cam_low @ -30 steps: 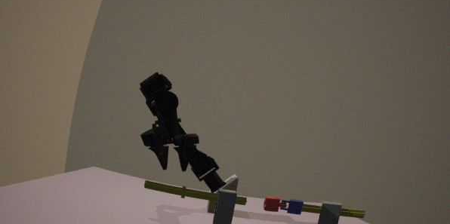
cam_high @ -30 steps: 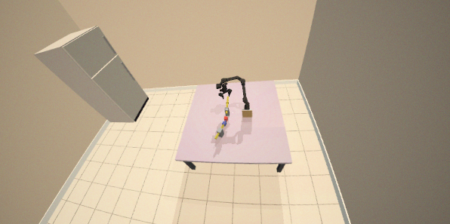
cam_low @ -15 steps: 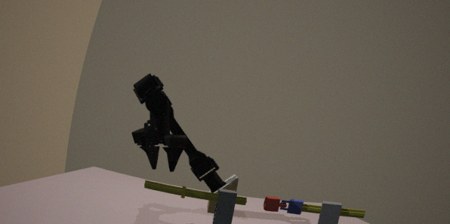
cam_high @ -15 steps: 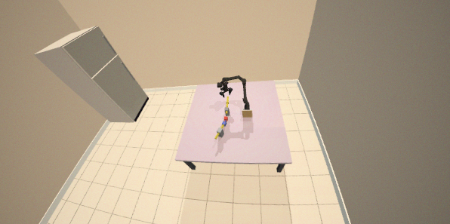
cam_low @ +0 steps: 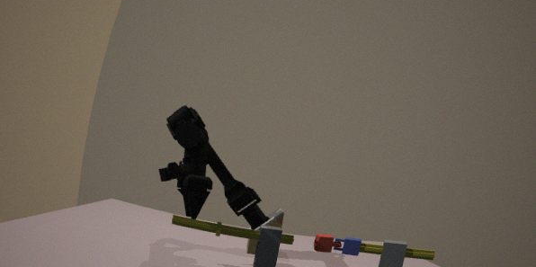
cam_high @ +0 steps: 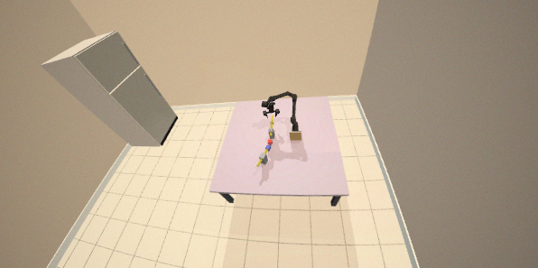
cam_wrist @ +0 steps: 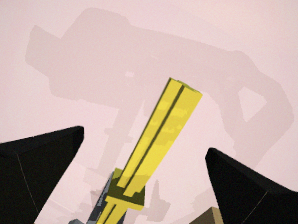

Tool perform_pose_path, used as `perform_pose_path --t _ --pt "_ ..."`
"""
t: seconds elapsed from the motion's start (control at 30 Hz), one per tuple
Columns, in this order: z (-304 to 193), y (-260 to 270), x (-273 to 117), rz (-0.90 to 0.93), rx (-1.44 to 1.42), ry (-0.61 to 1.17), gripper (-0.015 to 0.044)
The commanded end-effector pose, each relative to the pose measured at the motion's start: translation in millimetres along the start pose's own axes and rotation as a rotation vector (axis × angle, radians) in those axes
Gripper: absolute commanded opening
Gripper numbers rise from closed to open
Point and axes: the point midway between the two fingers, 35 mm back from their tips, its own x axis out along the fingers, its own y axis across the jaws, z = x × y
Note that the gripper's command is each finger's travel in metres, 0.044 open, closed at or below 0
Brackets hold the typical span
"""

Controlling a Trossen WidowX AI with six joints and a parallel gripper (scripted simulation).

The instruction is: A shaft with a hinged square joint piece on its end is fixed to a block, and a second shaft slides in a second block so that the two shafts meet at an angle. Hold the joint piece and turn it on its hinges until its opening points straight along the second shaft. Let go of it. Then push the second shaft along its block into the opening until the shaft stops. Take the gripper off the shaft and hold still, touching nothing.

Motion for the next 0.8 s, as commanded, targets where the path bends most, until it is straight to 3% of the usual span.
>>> perform_pose_path --t 0.0,0.17,0.77 --pt "-2 -5 11 0.012 0.136 -0.048 0.044" --pt "-2 -9 19 0.029 0.249 -0.085 0.044" --pt "-2 -8 38 0.027 0.249 -0.085 0.044"
